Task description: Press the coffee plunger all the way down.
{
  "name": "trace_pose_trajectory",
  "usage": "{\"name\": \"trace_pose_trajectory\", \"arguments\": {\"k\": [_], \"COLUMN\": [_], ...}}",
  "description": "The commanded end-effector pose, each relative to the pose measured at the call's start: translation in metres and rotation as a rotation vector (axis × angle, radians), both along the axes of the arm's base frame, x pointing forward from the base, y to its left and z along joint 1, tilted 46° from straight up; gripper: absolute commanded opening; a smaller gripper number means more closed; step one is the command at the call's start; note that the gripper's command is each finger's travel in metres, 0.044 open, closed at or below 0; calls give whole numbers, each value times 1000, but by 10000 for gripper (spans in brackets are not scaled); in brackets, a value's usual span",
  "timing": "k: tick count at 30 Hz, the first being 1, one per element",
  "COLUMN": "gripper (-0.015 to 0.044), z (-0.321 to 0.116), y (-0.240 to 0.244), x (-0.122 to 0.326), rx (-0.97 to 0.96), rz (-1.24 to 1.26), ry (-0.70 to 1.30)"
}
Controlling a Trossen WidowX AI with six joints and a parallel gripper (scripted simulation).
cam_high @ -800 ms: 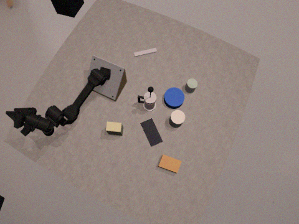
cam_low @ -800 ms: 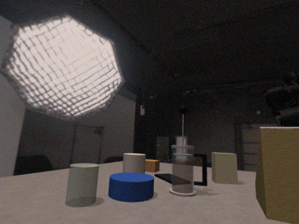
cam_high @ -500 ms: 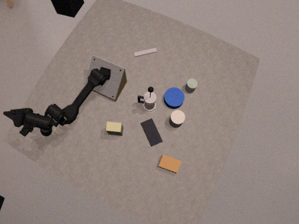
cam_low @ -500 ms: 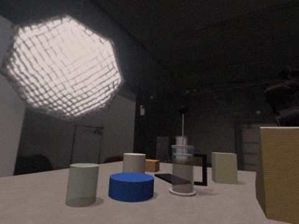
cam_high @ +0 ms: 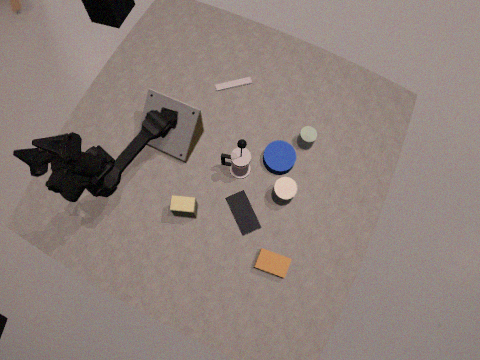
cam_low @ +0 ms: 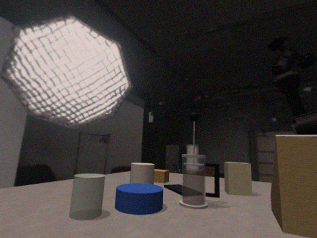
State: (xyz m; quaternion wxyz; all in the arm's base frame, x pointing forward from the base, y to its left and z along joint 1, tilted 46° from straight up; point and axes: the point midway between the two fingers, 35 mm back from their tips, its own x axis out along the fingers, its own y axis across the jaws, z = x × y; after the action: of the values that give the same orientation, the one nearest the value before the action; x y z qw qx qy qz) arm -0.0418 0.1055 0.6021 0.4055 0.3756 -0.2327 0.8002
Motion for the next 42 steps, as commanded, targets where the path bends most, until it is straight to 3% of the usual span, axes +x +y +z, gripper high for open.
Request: {"name": "trace_pose_trajectory", "arguments": {"k": [1, 7, 15, 26, 33, 39, 42], "gripper": [440, 440, 440, 440, 440, 440, 440], "z": [-17, -60, -154, -318, -407, -436, -438], "y": [57, 117, 166, 150, 83, 10, 3], "x": [52, 120, 203, 281, 297, 291, 291], "rx": [-144, -337, -625, -1102, -1497, -1888, -1930], "rz": [-104, -290, -624, -1262, -1817, -2356, -2411], "ry": [215, 475, 758, 971, 867, 403, 318]}}
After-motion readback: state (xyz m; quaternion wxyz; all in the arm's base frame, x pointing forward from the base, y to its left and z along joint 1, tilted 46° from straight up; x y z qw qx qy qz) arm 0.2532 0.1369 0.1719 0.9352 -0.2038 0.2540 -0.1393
